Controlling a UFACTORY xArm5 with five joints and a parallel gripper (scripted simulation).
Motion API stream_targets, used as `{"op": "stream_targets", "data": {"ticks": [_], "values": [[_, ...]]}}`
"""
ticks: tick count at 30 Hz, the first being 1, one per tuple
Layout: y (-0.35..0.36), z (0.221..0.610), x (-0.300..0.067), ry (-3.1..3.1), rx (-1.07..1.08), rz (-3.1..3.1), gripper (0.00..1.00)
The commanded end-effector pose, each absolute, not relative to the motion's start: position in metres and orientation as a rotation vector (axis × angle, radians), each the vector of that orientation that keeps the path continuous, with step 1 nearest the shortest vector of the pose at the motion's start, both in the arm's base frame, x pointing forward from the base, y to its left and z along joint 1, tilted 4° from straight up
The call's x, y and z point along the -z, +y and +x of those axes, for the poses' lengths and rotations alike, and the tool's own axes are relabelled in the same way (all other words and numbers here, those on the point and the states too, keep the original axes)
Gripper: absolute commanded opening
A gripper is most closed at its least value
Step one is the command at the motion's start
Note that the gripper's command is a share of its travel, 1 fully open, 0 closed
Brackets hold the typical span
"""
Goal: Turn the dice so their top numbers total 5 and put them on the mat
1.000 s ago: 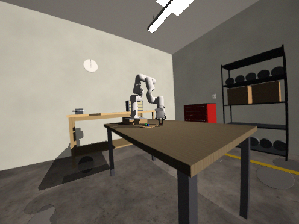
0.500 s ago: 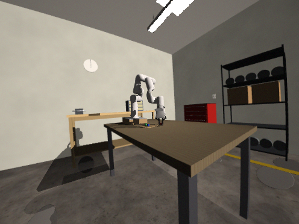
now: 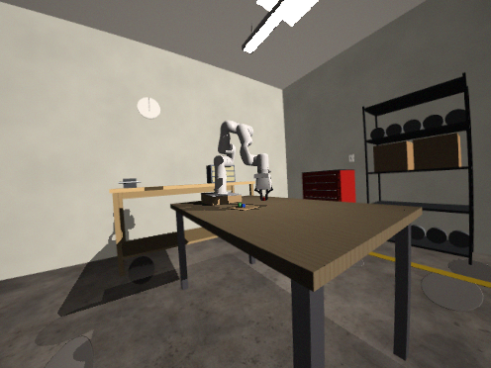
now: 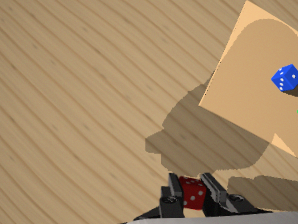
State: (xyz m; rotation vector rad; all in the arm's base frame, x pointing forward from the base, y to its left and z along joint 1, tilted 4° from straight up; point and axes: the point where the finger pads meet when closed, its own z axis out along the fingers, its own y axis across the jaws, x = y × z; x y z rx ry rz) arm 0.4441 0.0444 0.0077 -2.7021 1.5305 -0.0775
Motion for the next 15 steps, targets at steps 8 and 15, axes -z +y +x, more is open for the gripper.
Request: {"op": "stream_targets", "data": {"ticks": [8, 15], "values": [[0.043, 0.441, -0.073, 1.53, 0.082, -2.7, 0.15], [0.043, 0.441, -0.08, 1.53, 0.082, -2.7, 0.15]]}}
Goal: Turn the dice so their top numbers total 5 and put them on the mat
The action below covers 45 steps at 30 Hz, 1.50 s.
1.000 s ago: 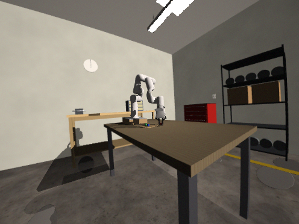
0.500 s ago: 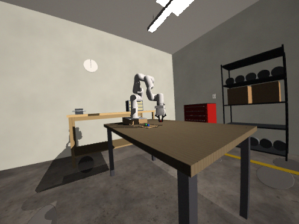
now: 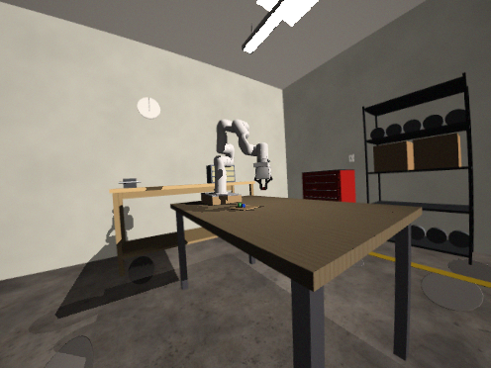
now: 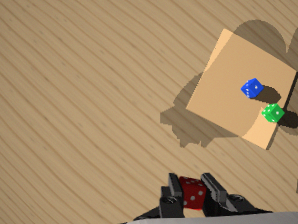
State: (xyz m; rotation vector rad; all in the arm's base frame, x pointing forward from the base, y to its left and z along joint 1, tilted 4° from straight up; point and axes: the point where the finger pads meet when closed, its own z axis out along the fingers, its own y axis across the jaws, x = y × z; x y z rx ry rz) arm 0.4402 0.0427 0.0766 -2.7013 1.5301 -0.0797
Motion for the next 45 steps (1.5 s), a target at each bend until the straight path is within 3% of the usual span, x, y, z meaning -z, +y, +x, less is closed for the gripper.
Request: {"op": "stream_targets", "data": {"ticks": [1, 24, 45], "values": [[0.043, 0.441, -0.08, 1.53, 0.082, -2.7, 0.15], [0.039, 0.442, -0.08, 1.69, 0.079, -2.6, 0.15], [0.021, 0.446, -0.08, 2.415, 0.057, -1.928, 0.15]]}}
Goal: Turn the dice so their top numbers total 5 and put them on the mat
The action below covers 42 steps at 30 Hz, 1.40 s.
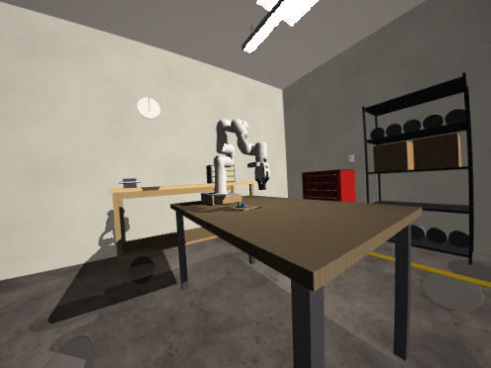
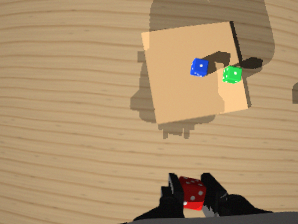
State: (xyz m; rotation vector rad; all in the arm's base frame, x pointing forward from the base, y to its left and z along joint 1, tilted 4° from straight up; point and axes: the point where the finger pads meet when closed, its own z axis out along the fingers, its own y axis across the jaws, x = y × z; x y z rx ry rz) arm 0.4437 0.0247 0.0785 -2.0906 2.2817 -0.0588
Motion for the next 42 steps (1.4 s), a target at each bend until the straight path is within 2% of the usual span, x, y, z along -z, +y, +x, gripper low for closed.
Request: {"op": "stream_targets", "data": {"ticks": [1, 22, 42], "values": [[0.02, 0.446, -0.08, 2.451, 0.056, -1.881, 0.15], [0.001, 0.45, -0.08, 2.919, 0.03, -0.991, 0.15], [-0.016, 0.452, -0.08, 3.079, 0.007, -0.11, 0.15]]}}
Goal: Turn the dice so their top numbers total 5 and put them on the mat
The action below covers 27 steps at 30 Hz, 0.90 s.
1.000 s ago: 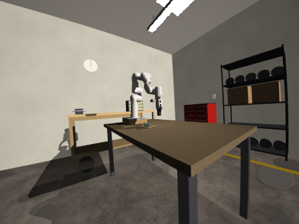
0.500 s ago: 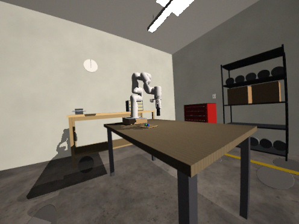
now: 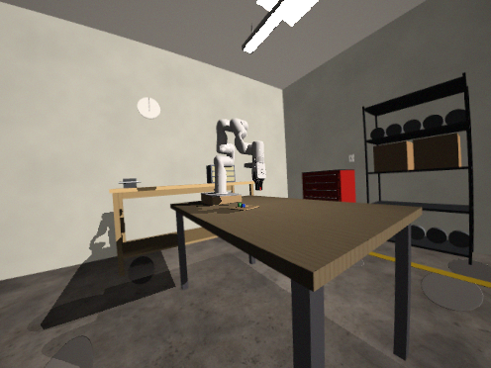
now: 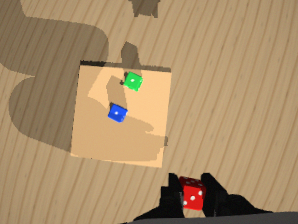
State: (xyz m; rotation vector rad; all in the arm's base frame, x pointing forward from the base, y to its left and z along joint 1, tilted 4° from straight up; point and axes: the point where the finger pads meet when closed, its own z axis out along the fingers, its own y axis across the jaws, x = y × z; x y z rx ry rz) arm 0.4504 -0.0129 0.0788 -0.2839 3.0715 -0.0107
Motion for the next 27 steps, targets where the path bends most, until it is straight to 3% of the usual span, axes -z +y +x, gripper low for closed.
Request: {"op": "stream_targets", "data": {"ticks": [1, 27], "values": [[-0.018, 0.452, -0.08, 3.081, 0.004, -0.017, 0.15], [-0.042, 0.455, -0.08, 2.846, -0.027, 1.192, 0.15]]}}
